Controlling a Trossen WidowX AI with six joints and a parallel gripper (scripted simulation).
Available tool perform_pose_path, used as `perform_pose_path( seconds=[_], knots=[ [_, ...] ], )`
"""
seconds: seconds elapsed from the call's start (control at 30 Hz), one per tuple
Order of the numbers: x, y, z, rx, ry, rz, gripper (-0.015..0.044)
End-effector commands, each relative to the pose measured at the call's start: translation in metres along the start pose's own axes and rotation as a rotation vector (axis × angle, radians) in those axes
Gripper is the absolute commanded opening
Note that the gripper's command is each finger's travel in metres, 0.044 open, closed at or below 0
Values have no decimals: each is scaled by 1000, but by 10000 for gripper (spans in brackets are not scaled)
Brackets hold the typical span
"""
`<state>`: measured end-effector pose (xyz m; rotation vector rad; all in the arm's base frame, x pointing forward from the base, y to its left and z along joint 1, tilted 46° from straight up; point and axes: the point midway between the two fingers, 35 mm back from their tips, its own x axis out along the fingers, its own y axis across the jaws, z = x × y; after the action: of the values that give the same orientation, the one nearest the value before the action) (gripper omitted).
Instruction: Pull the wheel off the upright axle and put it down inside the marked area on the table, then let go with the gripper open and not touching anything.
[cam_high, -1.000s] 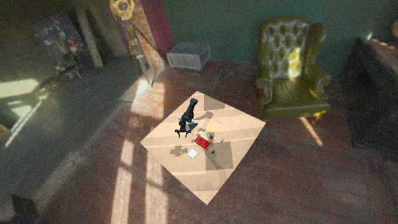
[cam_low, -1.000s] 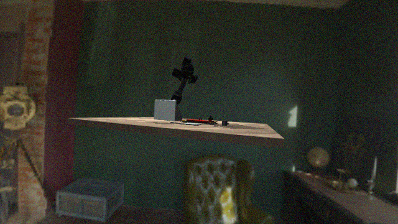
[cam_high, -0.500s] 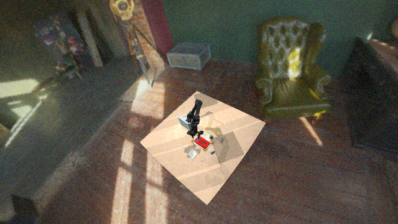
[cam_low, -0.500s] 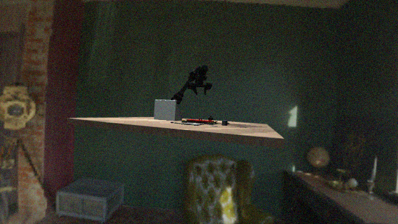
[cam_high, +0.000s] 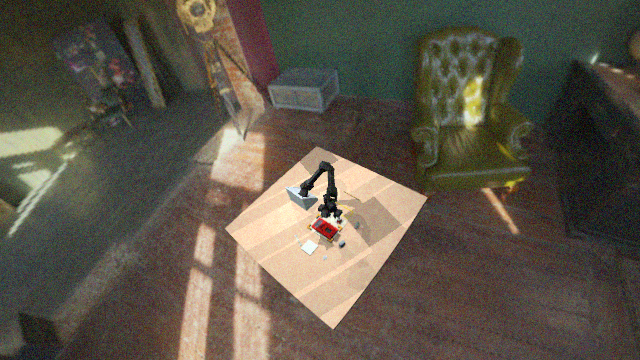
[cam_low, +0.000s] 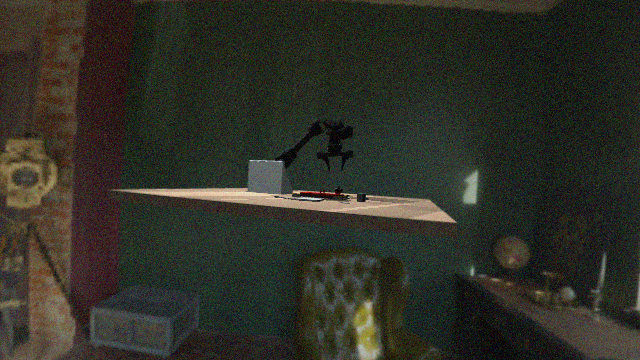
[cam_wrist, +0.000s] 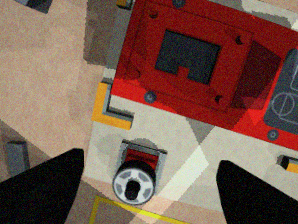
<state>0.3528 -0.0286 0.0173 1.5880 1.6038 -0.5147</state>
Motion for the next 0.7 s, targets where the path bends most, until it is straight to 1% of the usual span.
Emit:
perform_pose_path(
  seconds=[0.0,0.13,0.57,0.67],
  knots=[
    [12,5,-33,91,67,-48,300],
    [23,7,-64,182,121,-106,300],
    [24,17,-71,186,123,-109,300],
    [30,17,-71,186,123,-109,300]
  ],
)
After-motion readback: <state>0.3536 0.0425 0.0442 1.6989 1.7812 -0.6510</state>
